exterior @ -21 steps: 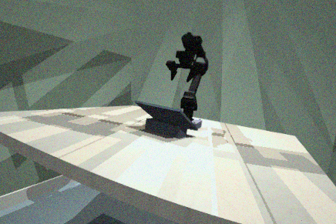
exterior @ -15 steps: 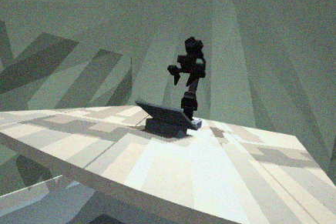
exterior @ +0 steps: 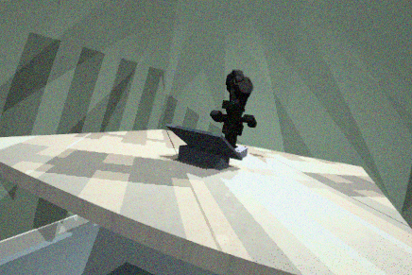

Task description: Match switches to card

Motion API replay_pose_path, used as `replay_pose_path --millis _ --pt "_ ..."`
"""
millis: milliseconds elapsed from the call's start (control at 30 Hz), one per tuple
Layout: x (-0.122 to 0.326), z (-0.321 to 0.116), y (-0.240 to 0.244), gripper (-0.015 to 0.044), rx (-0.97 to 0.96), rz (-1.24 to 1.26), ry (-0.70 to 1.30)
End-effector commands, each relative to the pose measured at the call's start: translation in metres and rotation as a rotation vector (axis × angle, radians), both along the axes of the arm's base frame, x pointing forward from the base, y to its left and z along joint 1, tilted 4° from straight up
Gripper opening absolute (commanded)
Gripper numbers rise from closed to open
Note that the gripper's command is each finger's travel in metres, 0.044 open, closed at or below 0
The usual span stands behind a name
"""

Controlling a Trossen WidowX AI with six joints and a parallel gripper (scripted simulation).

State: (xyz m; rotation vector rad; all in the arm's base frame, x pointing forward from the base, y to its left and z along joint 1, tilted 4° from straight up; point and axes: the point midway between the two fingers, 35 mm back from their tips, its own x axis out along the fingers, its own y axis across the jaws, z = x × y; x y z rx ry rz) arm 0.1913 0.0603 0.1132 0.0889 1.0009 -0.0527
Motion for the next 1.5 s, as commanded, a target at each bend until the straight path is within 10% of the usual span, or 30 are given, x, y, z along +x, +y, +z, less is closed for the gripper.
replay_pose_path --millis 0,1467 --pt "0.002 -0.016 -0.002 0.0 -0.014 -0.001 0.007" --pt "0.015 -0.036 -0.003 0.0 -0.014 -0.001 0.006"
